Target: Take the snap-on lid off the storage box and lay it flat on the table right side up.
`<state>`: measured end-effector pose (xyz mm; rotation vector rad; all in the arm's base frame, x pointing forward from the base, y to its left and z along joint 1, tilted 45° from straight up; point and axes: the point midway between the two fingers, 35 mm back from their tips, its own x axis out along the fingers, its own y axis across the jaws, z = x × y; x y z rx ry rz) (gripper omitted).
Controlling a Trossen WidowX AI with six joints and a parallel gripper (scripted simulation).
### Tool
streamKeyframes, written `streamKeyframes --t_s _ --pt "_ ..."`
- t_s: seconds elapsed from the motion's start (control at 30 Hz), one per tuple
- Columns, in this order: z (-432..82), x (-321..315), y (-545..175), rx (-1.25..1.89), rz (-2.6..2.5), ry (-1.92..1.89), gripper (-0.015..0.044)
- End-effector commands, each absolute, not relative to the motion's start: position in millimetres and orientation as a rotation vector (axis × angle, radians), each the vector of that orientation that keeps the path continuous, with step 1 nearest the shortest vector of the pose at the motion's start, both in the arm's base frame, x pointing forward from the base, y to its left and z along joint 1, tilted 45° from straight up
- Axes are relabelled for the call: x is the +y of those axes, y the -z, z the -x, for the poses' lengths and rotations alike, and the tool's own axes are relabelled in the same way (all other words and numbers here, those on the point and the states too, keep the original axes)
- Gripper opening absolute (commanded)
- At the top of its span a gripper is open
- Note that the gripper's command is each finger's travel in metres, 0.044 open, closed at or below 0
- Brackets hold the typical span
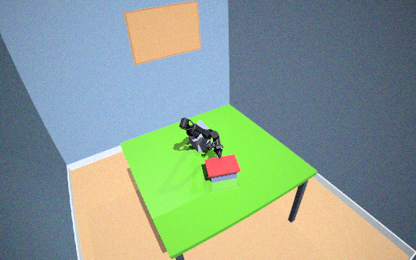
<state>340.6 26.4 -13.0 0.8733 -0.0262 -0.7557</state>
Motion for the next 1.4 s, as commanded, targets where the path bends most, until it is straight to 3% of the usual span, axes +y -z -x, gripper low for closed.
streamKeyframes --t_s 0.0,1.37 --pt "-340.2 30.7 9.5 -0.036 -0.879 0.748 0.0000" --pt "-340.7 33.3 6.6 -0.031 -0.874 0.749 0.0000"
